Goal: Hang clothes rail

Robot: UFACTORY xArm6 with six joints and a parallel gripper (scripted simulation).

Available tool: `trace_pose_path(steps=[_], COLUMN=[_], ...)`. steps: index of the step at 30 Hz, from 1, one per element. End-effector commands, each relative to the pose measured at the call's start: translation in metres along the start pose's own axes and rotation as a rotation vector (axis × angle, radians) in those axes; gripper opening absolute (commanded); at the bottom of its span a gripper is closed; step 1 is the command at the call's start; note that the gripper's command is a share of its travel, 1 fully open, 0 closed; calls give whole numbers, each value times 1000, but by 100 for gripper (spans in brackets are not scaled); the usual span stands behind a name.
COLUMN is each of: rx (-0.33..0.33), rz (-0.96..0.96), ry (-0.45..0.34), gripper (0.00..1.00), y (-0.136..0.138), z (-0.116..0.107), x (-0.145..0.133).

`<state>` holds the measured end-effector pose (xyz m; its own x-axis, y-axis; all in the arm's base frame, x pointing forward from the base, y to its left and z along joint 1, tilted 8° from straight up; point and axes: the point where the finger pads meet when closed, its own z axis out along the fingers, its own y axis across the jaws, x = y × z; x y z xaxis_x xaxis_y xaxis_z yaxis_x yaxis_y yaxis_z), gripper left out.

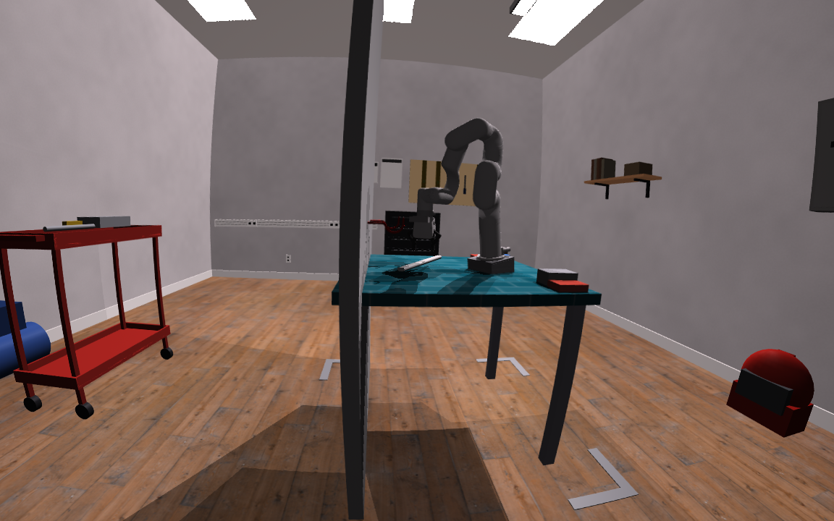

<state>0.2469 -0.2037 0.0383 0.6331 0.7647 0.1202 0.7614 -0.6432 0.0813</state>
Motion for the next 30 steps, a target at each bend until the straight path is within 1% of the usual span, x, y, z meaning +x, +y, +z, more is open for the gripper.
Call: trace_pose_path(steps=[1,30], rx=[-3,-3], rz=[0,0], ry=[0,0], gripper=[100,100], y=[1,1], z=[-1,15], x=[0,0])
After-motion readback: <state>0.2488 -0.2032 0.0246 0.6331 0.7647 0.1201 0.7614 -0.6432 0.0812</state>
